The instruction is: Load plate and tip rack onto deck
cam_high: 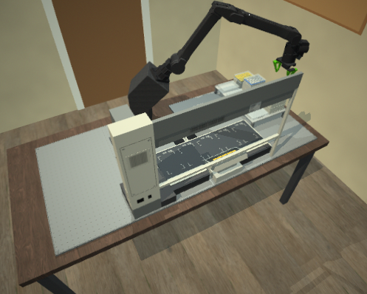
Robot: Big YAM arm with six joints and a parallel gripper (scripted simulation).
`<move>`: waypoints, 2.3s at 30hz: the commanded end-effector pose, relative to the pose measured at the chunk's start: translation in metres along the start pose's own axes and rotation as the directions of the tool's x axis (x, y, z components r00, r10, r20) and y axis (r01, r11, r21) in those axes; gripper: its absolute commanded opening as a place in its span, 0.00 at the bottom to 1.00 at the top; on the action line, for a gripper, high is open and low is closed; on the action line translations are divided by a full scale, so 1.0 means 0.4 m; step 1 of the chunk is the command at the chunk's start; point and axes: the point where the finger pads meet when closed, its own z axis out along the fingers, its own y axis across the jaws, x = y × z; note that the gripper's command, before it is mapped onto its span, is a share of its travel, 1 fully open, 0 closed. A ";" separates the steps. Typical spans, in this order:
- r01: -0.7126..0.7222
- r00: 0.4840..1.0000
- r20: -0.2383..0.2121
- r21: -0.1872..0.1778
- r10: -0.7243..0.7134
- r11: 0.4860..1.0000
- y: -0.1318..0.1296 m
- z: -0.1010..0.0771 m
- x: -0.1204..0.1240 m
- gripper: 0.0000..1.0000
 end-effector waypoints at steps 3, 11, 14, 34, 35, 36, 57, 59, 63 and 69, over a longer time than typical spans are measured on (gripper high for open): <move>-0.010 0.998 0.061 0.016 0.009 1.000 0.039 -0.080 -0.022 1.00; -0.013 0.998 0.061 0.011 0.012 1.000 0.138 -0.077 -0.020 1.00; -0.013 0.998 0.061 0.010 0.012 1.000 0.150 -0.077 -0.020 1.00; -0.013 0.999 0.050 0.009 0.012 1.000 0.250 -0.061 -0.029 1.00; -0.013 0.999 0.050 0.009 0.012 1.000 0.250 -0.061 -0.029 1.00; -0.013 0.999 0.050 0.009 0.012 1.000 0.250 -0.061 -0.029 1.00; -0.001 1.000 0.009 0.007 0.001 1.000 0.254 0.077 -0.004 1.00; 0.002 1.000 0.020 0.004 -0.002 1.000 0.259 0.070 -0.009 1.00; -0.007 0.999 0.032 0.013 0.007 1.000 0.243 0.073 -0.019 1.00; 0.002 1.000 0.010 0.005 -0.002 1.000 0.258 0.118 -0.005 1.00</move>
